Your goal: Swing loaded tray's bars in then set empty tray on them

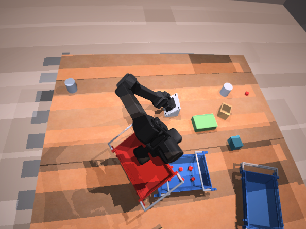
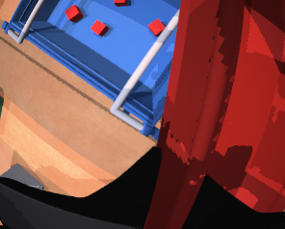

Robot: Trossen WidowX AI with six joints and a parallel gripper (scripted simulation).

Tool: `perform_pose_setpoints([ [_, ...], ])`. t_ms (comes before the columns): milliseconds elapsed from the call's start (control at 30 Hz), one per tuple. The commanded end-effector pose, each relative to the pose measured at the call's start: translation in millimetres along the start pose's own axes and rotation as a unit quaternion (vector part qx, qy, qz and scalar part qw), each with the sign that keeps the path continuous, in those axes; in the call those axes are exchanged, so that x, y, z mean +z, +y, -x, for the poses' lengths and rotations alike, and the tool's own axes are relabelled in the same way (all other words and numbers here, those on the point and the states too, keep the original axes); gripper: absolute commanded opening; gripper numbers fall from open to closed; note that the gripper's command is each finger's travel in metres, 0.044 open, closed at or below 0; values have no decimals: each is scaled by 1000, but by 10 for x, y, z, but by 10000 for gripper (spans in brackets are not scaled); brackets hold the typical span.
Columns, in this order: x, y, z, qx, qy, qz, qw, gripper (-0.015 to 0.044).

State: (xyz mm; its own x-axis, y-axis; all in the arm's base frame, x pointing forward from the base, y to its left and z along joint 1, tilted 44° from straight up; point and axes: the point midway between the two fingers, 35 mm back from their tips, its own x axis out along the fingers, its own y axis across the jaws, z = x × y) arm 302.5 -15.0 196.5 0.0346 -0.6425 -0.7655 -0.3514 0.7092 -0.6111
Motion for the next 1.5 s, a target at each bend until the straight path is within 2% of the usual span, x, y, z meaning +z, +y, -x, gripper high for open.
perform_pose_setpoints([
  [0,84,46,66,0,-10,32,999,0],
  [733,418,439,143,6,-18,220,975,0],
  [1467,691,893,213,8,-24,399,916,0],
])
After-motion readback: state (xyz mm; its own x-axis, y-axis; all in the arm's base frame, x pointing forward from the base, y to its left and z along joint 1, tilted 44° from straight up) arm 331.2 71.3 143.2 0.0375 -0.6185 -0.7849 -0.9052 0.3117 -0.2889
